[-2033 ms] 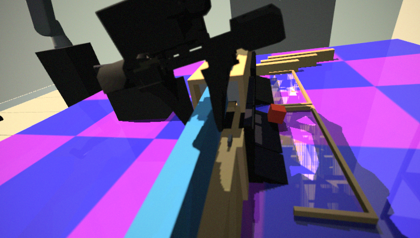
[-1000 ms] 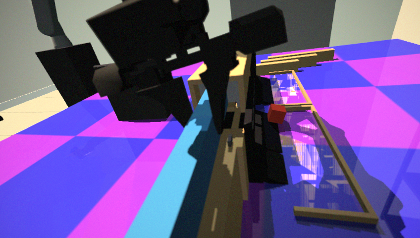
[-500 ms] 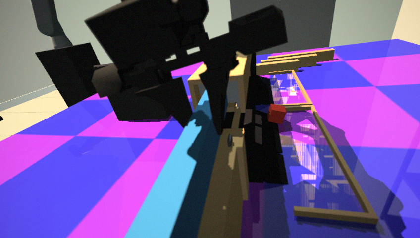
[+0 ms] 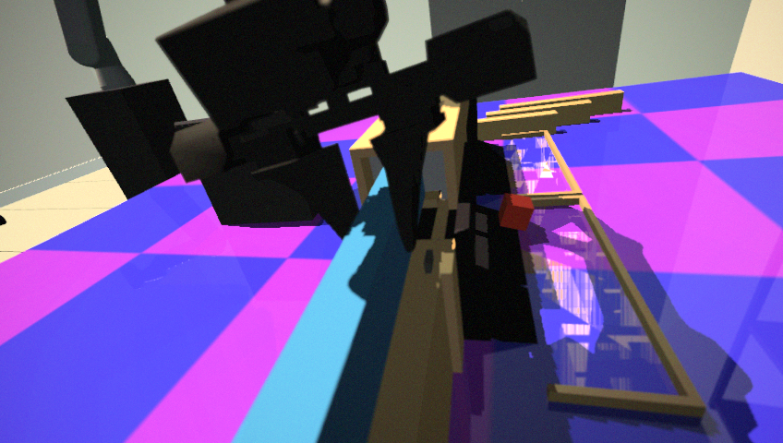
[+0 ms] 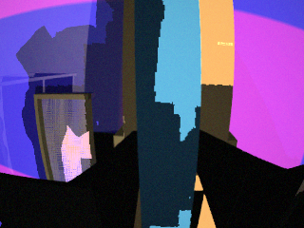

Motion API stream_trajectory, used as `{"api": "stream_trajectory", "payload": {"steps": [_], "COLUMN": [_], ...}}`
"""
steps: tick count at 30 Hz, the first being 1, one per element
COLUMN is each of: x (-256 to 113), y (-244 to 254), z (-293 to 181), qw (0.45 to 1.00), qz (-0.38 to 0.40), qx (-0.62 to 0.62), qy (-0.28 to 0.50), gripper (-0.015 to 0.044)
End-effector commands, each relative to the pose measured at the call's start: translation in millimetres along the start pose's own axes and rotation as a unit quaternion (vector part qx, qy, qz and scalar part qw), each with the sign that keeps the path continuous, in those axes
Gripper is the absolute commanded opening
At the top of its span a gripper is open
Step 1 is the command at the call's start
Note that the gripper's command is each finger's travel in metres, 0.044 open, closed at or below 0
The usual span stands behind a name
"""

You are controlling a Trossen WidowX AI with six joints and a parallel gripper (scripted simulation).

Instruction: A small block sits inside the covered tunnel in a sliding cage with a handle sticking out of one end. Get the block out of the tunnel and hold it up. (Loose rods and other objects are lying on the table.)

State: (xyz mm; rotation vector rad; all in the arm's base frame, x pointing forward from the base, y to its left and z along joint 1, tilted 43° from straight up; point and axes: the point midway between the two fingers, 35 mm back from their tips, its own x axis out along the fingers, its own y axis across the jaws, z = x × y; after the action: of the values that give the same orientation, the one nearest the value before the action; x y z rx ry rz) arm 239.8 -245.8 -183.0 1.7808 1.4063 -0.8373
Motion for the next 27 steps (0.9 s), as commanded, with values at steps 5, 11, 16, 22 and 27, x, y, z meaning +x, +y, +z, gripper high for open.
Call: {"api": "stream_trajectory", "payload": {"steps": [5, 11, 16, 22, 27], "x": [6, 0, -2, -23, -39], "y": [0, 0, 0, 4, 5], "z": [17, 0, 1, 3, 4], "qw": [1.0, 1.0, 1.0, 1.0, 1.0], "qz": [0.006, 0.0, 0.0, 0.003, 0.005], "qx": [-0.004, 0.0, 0.0, -0.002, -0.004], "qy": [-0.022, 0.0, -0.001, -0.013, -0.022], "gripper": [0.0, 0.0079, 0.021, 0.0368, 0.044]}}
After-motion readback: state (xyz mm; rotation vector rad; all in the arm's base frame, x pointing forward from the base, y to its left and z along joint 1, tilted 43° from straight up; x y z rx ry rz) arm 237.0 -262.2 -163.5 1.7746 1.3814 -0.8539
